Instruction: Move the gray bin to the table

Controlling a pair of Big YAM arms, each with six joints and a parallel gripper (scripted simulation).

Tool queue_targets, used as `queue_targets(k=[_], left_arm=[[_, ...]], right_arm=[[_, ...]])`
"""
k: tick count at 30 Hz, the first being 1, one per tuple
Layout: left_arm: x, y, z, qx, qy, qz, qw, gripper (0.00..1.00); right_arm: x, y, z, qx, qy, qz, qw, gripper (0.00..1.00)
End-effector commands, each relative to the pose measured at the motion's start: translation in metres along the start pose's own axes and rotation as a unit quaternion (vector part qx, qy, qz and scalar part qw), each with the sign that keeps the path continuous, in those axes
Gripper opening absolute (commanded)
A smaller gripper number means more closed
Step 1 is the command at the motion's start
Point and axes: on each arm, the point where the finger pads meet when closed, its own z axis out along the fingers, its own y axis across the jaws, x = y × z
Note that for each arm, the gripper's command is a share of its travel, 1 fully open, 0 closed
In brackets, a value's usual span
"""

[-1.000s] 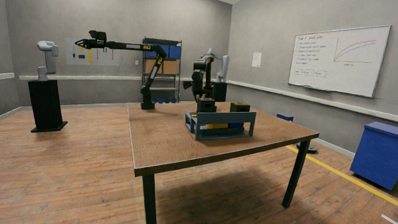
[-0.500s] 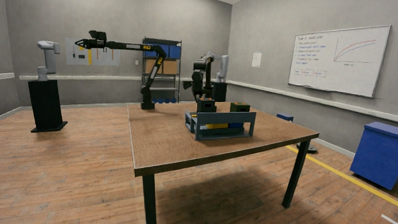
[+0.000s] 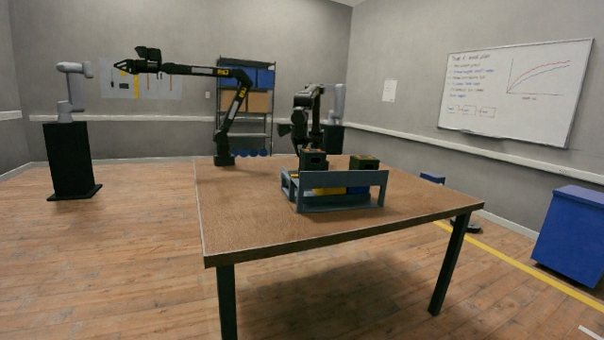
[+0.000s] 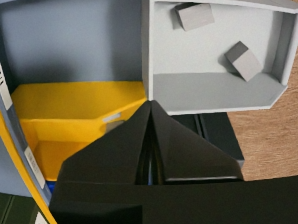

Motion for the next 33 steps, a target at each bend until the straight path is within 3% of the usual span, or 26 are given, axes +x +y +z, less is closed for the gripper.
queue_targets(k=[1,2,33], left_arm=[[-0.006,0.002,0.019,0.007,0.003,0.007,1.000,0.00],[0.003,0.013,-0.017,-0.020,-0.010,-0.009,1.000,0.43],[0.001,0.003,0.007,-0.001,0.000,-0.004,1.000,0.43]], right_arm=[[-0.003,-0.004,-0.004,0.003,-0.010,-0.009,1.000,1.00],[-0.003,-0.004,-0.004,0.003,-0.010,-0.009,1.000,1.00],[-0.003,-0.004,-0.004,0.003,-0.010,-0.009,1.000,1.00]])
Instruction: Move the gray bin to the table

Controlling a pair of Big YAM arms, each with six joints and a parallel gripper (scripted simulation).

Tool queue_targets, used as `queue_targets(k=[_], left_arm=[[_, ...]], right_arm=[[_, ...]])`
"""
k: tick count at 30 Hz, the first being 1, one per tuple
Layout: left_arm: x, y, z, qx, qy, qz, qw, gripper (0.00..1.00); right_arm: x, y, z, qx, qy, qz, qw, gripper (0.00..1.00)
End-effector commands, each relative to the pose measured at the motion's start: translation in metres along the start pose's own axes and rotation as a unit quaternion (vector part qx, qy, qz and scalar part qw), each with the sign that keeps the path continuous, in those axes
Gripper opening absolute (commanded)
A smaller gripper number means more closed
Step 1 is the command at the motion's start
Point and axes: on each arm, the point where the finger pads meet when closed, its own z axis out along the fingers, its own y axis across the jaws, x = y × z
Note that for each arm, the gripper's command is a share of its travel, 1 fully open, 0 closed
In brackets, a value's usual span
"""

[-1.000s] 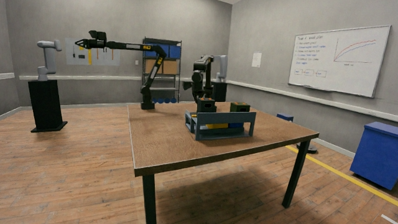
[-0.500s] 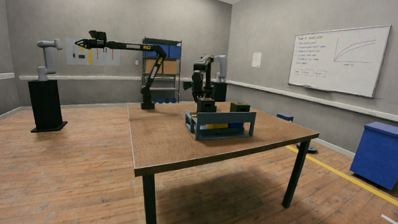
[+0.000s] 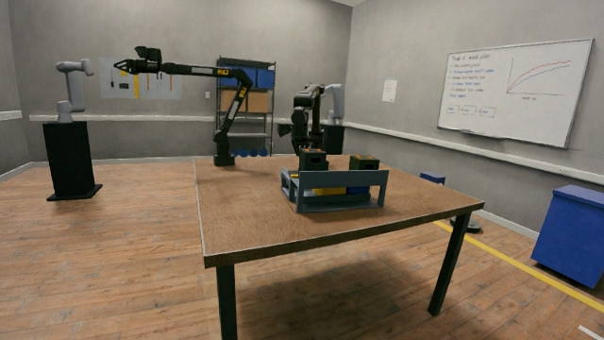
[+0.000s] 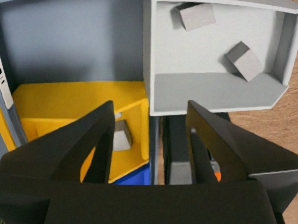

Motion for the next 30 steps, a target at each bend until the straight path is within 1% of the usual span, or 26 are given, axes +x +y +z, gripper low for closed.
queue_targets(k=[1,19,30], left_arm=[[0.001,0.002,0.007,0.000,0.001,-0.003,1.000,0.43],[0.000,0.003,0.017,0.002,0.002,-0.003,1.000,0.43],[0.000,0.002,0.029,0.003,0.002,-0.003,1.000,0.43]], right_arm=[[-0.003,-0.004,-0.004,0.003,-0.010,-0.009,1.000,1.00],[-0.003,-0.004,-0.004,0.003,-0.010,-0.009,1.000,1.00],[-0.003,-0.004,-0.004,0.003,-0.010,-0.009,1.000,1.00]])
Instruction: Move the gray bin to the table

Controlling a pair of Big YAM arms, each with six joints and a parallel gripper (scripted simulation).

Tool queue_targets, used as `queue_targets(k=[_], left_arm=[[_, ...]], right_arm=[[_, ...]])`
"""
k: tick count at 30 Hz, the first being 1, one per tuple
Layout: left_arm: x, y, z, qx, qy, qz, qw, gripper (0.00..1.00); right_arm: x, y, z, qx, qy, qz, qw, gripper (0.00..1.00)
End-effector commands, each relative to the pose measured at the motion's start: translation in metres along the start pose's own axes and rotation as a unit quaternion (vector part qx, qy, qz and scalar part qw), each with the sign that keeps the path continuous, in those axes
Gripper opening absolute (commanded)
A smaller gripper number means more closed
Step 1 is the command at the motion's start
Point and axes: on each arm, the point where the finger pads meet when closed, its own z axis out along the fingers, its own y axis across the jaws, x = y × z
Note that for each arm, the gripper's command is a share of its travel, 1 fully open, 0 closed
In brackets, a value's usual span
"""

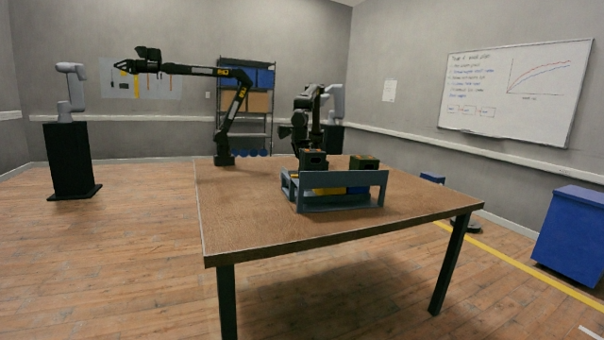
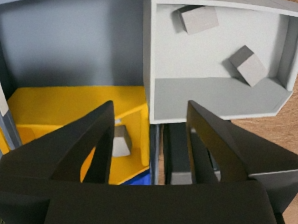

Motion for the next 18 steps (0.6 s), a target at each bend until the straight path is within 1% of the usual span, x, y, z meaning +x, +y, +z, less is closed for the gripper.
queue_targets(k=[1,3,18], left_arm=[[0.000,0.003,0.020,0.006,0.004,-0.003,1.000,0.43],[0.000,0.003,0.020,0.006,0.004,-0.003,1.000,0.43],[0.000,0.002,0.041,0.006,0.004,-0.003,1.000,0.43]], right_arm=[[-0.003,-0.004,-0.004,0.003,-0.010,-0.009,1.000,1.00],[-0.003,-0.004,-0.004,0.003,-0.010,-0.009,1.000,1.00],[-0.003,-0.004,-0.004,0.003,-0.010,-0.009,1.000,1.00]])
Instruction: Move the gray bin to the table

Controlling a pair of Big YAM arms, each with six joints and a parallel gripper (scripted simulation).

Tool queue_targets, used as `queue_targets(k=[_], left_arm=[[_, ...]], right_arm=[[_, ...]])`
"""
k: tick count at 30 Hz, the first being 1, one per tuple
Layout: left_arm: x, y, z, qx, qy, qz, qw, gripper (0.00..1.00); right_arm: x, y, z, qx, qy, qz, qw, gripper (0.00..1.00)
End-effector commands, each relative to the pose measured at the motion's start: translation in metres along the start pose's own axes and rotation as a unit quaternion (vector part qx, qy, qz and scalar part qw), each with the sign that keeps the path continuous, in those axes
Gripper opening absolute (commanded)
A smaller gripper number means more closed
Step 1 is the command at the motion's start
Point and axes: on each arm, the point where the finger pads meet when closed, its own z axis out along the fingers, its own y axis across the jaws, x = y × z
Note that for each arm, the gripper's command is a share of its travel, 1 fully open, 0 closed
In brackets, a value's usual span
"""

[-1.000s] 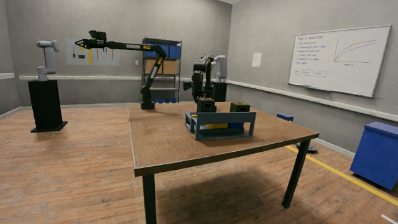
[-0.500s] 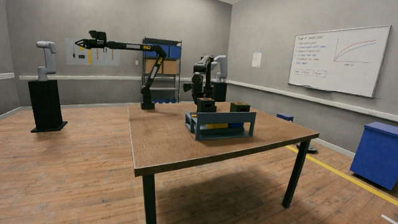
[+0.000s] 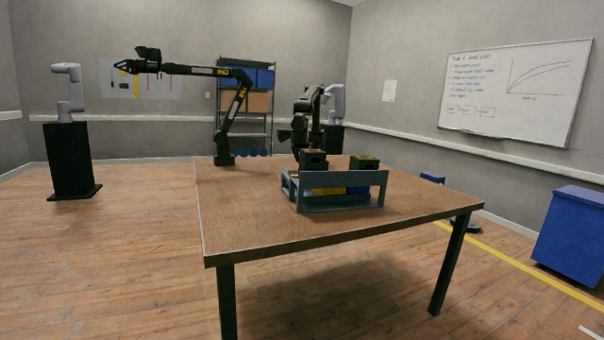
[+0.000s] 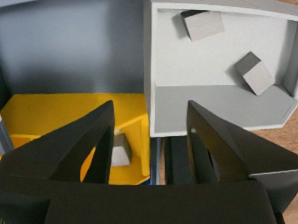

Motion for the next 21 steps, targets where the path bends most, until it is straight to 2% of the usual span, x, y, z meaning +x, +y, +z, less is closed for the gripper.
queue_targets(k=[1,3,7,21], left_arm=[[0.000,0.002,0.025,0.010,0.006,-0.003,1.000,0.43],[-0.003,0.009,0.019,0.001,0.001,-0.003,1.000,0.43],[0.001,0.002,0.030,0.010,0.006,-0.003,1.000,0.43],[0.001,0.001,0.033,0.011,0.006,-0.003,1.000,0.43]], right_arm=[[-0.003,-0.004,-0.004,0.003,-0.010,-0.009,1.000,1.00],[-0.003,-0.004,-0.004,0.003,-0.010,-0.009,1.000,1.00],[-0.003,-0.004,-0.004,0.003,-0.010,-0.009,1.000,1.00],[-0.003,-0.004,-0.004,0.003,-0.010,-0.009,1.000,1.00]])
